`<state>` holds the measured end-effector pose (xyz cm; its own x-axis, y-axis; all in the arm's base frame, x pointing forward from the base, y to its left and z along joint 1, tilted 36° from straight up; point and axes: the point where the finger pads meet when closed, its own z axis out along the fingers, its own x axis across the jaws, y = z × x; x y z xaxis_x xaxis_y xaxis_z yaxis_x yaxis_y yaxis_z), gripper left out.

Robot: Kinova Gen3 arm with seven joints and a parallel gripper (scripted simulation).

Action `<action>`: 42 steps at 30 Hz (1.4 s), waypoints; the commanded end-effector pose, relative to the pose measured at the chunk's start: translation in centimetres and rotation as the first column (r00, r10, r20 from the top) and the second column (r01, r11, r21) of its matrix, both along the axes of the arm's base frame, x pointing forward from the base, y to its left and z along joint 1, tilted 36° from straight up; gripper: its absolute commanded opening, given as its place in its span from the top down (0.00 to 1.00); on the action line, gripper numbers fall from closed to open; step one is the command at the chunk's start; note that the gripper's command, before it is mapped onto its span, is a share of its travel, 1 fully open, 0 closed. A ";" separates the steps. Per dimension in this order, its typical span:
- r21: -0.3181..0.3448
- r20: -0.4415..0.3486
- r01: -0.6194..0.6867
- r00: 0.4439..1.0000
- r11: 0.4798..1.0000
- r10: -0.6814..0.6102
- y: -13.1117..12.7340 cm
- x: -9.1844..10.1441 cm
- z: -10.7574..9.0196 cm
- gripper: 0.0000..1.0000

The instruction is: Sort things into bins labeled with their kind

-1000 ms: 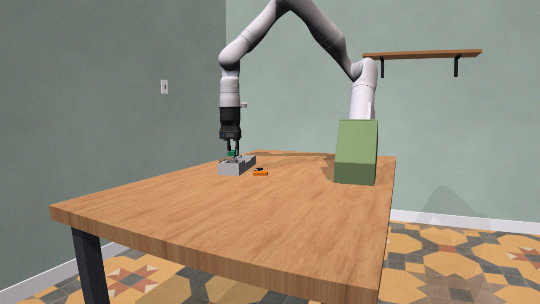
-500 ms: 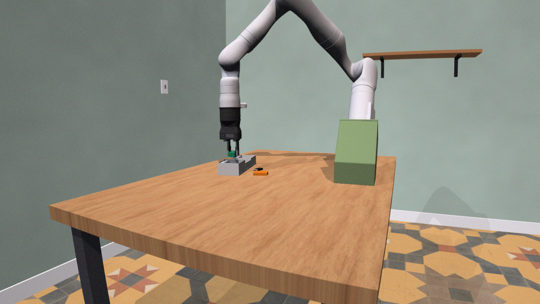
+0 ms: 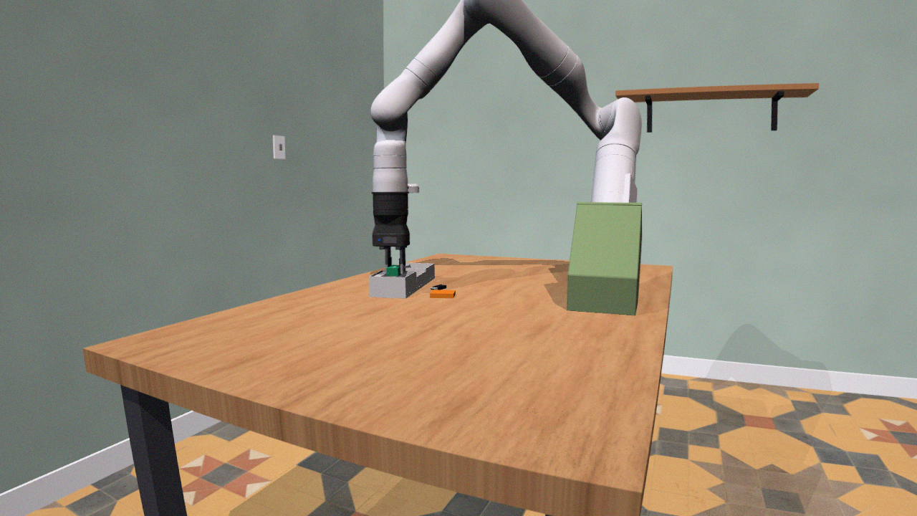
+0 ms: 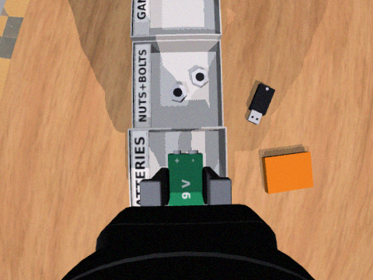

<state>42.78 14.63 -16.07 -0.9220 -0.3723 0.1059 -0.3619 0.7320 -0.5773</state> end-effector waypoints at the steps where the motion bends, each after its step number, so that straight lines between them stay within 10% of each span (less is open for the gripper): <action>1: -0.003 -0.001 0.002 1.000 1.000 -0.002 -0.5 0.1 -0.4 0.50; 27: -0.003 -0.001 0.002 1.000 1.000 -0.002 -1.8 0.4 -2.3 0.50; 28: -0.003 -0.001 0.002 1.000 1.000 -0.002 -1.8 0.4 -2.3 0.32; 42: -0.003 -0.001 0.002 1.000 1.000 -0.002 -1.8 0.4 -2.3 0.32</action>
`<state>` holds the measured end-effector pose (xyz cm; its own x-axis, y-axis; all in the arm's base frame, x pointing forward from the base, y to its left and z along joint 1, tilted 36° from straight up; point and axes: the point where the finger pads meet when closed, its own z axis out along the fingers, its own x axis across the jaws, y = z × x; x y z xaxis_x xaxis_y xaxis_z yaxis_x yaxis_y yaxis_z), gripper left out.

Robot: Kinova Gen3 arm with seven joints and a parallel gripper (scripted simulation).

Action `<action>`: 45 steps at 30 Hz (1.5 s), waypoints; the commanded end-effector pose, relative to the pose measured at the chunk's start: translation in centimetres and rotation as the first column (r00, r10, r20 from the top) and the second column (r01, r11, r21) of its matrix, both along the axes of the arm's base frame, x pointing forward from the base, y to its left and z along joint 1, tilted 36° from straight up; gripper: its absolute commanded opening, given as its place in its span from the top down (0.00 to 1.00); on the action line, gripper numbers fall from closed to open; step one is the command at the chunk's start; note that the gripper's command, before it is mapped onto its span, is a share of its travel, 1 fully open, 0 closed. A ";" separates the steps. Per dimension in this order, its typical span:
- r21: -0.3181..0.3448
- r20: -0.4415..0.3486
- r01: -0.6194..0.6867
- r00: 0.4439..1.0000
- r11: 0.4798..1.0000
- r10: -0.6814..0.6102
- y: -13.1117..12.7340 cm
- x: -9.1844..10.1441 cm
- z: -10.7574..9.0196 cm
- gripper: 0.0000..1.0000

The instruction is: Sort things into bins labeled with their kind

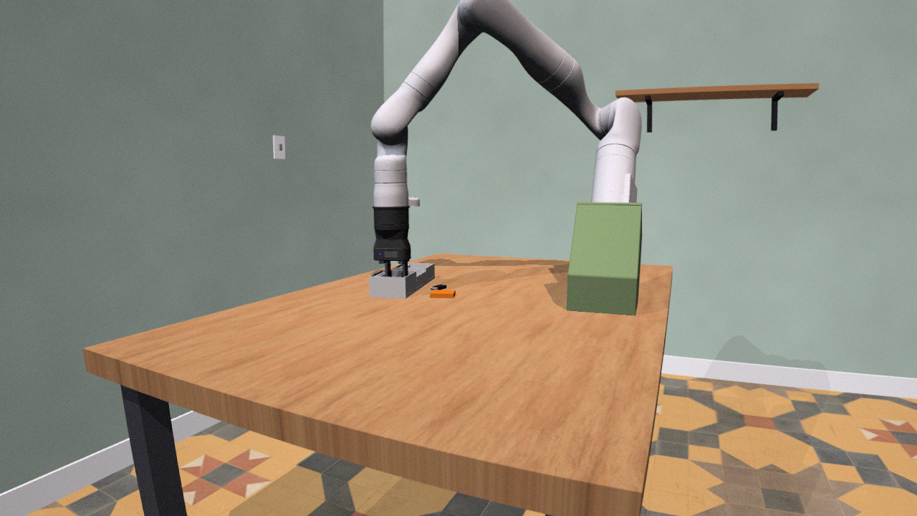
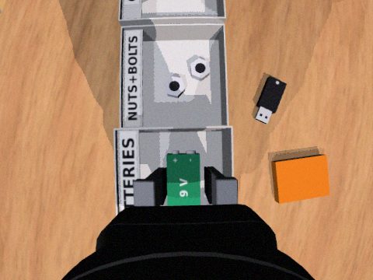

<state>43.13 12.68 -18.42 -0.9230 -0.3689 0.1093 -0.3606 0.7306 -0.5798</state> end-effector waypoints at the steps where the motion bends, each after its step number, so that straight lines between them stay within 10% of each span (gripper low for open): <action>1: 0.002 0.001 -0.001 1.000 1.000 0.001 0.1 0.0 0.1 0.32; 43: 0.002 0.001 -0.001 1.000 1.000 0.001 3.1 -0.6 4.2 0.32; 44: 0.002 0.001 -0.001 1.000 1.000 0.001 3.3 -0.7 4.5 0.00; 45: 0.002 0.001 -0.001 1.000 1.000 0.001 3.5 -0.8 4.8 0.00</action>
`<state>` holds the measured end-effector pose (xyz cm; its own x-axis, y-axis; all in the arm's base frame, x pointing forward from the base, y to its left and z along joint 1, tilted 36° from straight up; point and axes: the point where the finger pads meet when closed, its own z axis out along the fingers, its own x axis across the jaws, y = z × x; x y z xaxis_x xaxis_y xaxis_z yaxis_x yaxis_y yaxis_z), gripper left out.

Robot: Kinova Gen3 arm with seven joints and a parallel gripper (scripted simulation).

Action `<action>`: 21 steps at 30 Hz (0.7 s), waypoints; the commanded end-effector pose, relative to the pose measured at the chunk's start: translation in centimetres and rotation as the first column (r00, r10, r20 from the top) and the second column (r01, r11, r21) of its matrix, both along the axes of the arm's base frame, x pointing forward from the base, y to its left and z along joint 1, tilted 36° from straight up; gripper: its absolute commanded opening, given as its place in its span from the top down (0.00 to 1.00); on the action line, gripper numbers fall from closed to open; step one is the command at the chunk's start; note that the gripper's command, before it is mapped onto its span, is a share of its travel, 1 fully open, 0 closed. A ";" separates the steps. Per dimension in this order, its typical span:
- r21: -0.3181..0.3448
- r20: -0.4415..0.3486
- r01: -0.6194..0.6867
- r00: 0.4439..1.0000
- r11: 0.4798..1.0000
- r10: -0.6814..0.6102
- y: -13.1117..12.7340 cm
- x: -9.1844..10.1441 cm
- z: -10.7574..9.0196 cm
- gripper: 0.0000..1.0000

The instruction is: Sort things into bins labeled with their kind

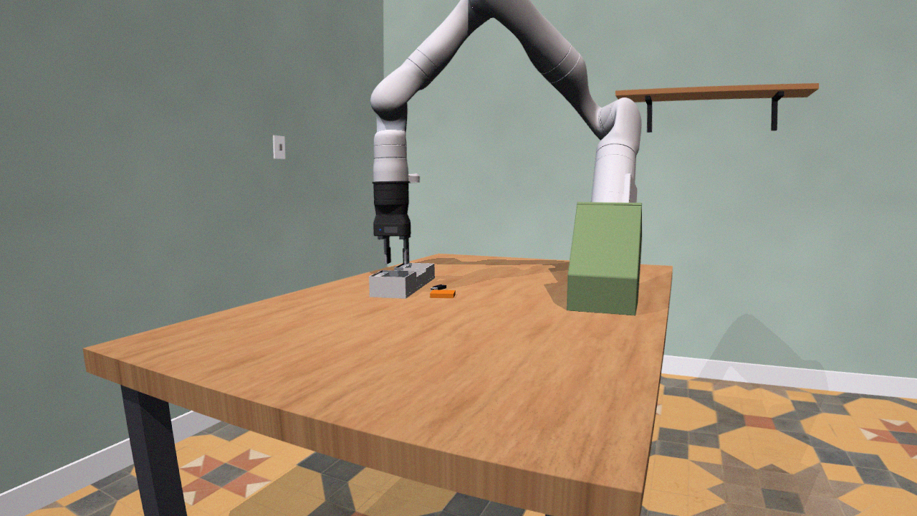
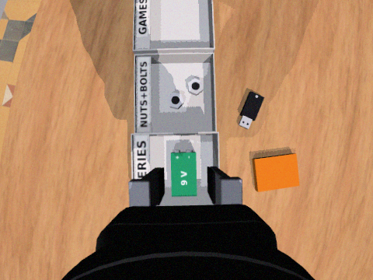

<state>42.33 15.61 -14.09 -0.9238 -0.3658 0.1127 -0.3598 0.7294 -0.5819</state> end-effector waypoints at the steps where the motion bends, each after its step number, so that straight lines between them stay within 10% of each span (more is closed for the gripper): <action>1: 0.006 0.003 -0.004 1.000 1.000 0.004 0.9 0.0 0.8 0.00; 21: 0.006 0.003 -0.004 1.000 1.000 0.004 5.0 -1.0 6.6 0.00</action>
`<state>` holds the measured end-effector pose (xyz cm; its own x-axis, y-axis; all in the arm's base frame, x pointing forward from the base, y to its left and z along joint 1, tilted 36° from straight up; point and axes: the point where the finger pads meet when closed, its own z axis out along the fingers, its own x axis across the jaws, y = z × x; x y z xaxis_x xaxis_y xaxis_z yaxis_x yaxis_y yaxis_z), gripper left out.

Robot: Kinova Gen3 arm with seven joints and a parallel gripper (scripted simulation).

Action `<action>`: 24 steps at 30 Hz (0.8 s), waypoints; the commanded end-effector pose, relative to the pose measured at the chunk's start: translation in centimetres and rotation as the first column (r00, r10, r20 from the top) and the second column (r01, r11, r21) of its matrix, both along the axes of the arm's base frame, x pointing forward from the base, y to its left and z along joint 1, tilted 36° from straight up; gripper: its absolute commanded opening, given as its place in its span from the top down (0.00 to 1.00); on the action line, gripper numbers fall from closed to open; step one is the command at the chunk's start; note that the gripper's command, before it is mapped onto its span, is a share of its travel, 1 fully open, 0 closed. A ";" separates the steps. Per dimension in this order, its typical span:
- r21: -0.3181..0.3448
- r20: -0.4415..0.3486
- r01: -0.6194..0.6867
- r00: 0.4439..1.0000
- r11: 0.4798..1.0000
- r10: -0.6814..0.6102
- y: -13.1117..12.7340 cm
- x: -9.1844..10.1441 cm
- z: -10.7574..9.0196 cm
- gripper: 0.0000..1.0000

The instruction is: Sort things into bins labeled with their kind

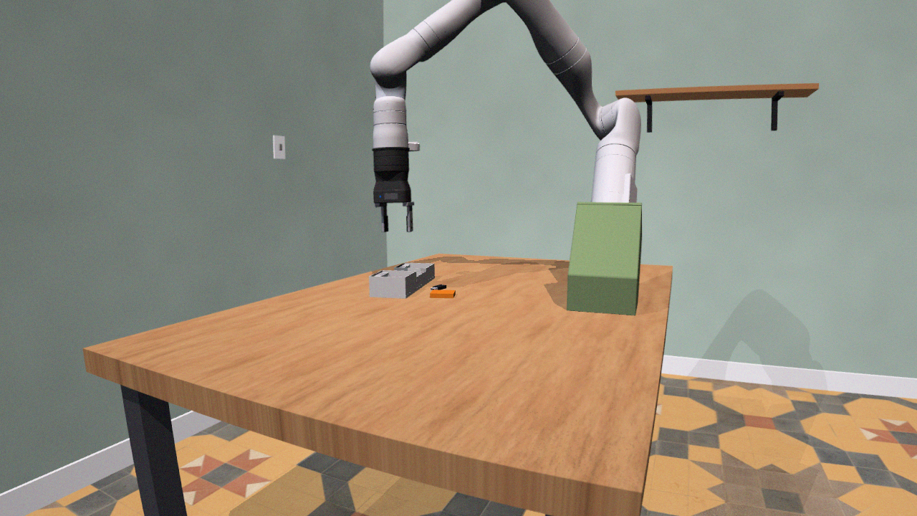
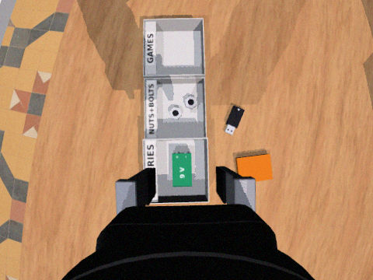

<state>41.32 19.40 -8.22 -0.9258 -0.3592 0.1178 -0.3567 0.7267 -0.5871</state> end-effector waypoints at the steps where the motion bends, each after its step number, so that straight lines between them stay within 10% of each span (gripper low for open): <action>1: 0.014 0.005 -0.010 1.000 1.000 0.010 1.4 0.0 1.1 0.00; 24: 0.014 0.005 -0.010 1.000 1.000 0.010 4.1 -0.6 4.8 0.00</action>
<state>40.66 23.33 -3.48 -0.9232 -0.3685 0.1096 -0.3604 0.7305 -0.5801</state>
